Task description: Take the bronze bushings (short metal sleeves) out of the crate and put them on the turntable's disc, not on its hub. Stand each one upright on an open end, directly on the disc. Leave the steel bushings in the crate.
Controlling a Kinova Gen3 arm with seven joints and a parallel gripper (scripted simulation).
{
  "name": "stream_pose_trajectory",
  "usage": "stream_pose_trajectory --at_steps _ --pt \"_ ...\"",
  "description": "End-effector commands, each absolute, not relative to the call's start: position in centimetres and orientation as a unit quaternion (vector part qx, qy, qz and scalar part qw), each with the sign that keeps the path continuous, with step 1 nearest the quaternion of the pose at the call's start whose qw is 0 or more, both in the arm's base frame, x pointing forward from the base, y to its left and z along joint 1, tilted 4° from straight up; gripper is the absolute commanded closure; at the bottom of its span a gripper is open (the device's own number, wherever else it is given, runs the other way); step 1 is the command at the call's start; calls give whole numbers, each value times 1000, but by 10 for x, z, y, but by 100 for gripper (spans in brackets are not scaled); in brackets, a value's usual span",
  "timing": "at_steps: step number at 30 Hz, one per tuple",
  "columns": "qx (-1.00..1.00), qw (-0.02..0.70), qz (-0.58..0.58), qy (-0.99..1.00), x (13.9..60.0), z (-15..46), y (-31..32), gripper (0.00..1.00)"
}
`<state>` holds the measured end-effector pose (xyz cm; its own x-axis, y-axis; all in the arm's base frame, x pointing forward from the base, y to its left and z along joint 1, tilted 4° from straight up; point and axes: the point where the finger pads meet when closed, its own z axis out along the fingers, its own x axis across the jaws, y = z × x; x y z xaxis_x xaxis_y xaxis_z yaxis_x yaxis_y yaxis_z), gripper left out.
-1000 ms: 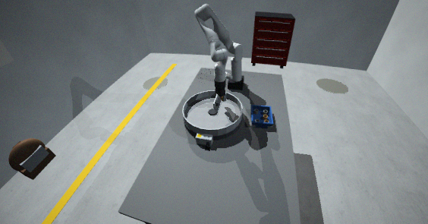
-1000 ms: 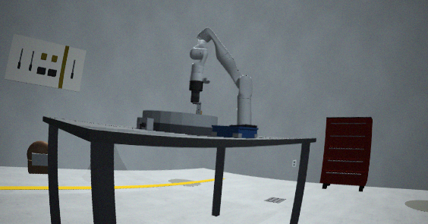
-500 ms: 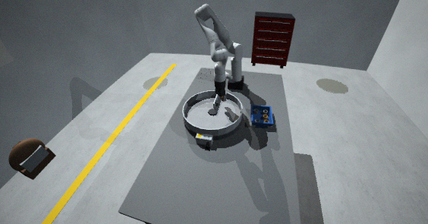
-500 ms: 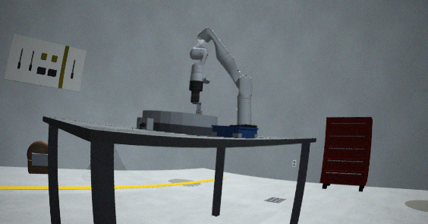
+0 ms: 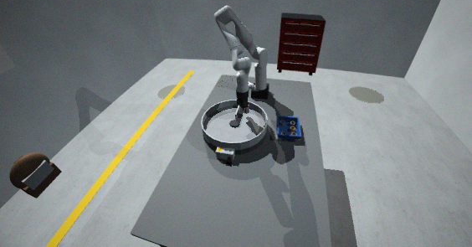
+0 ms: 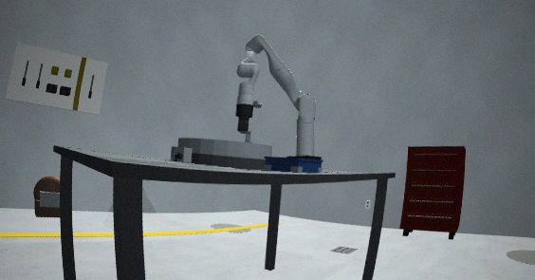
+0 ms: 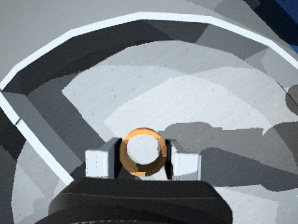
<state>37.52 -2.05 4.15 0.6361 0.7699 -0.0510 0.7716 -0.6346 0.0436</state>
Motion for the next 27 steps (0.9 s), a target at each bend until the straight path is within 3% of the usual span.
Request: stream_pose_trajectory --at_steps 1,27 --pt "904 30 -14 425 375 33 -19 100" --pt "904 30 -14 426 375 9 -20 100"
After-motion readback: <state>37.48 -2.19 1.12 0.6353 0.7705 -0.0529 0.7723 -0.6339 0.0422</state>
